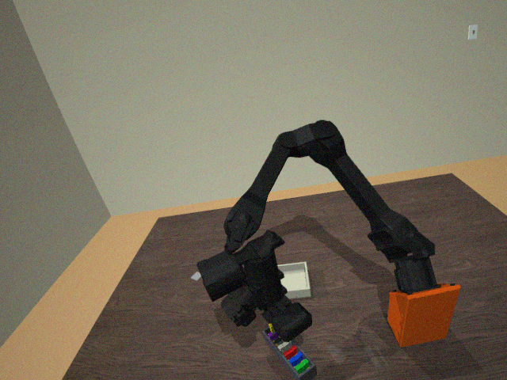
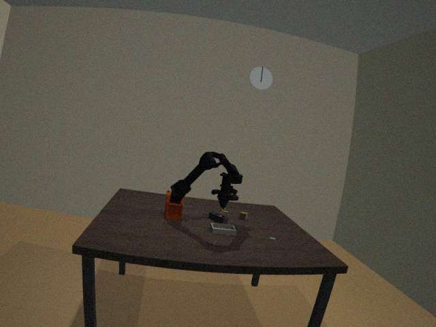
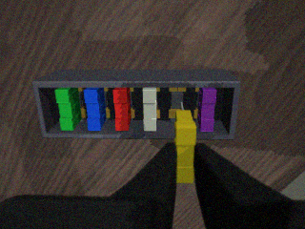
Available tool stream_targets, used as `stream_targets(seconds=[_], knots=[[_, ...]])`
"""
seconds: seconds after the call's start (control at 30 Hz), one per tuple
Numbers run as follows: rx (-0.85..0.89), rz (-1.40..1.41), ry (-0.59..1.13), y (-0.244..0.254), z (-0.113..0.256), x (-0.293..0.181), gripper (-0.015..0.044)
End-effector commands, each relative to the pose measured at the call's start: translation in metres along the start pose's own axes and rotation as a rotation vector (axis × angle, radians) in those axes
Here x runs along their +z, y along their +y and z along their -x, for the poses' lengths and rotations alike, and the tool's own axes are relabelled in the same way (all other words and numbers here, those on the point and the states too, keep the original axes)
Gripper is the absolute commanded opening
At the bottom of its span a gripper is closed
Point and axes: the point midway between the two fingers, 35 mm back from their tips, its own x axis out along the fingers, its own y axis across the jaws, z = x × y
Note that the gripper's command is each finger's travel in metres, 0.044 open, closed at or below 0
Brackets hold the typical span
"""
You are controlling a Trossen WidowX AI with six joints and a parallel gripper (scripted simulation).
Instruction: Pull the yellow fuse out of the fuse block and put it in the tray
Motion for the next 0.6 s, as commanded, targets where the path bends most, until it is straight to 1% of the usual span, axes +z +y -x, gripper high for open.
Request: stream_targets(seconds=[0.0, 0.07, 0.23, 0.57], knots=[[0.005, -0.005, -0.003, 0.0, 0.004, 0.001, 0.0], [0.006, -0.005, -0.004, -0.004, 0.004, -0.001, 0.0], [0.016, -0.004, -0.009, -0.033, 0.005, -0.014, 0.0], [0.019, -0.003, -0.014, -0.088, 0.004, -0.051, 0.0]])
